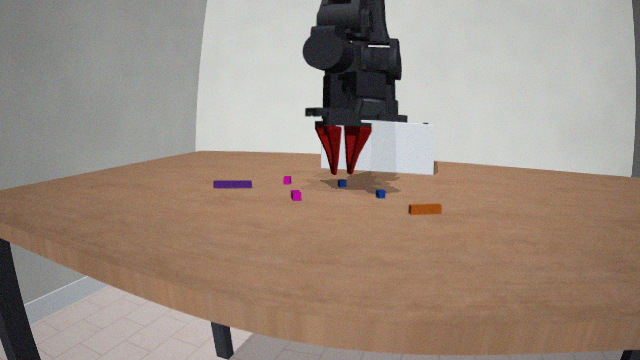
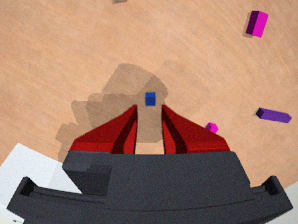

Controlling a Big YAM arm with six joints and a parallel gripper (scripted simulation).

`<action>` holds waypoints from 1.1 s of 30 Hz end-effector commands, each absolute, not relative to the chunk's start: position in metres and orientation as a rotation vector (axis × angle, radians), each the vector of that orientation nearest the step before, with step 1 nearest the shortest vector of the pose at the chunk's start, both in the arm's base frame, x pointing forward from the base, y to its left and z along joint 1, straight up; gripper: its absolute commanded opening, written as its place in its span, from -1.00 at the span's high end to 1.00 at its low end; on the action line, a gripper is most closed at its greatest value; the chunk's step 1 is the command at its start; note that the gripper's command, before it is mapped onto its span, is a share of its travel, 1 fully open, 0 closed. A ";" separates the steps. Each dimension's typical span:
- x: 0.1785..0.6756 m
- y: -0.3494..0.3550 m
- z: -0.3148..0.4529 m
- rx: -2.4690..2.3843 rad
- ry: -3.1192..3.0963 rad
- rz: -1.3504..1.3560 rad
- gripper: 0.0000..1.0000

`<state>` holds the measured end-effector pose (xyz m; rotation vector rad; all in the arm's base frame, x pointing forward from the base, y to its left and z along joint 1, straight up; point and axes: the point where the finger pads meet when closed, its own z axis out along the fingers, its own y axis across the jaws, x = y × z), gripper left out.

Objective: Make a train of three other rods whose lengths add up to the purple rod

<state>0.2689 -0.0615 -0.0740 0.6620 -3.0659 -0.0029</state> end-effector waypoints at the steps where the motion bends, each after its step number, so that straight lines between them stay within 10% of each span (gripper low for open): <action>1: 0.277 -0.066 -0.070 0.675 -3.097 0.015 0.53; 33: 0.279 -0.067 -0.069 0.672 -3.099 0.016 0.53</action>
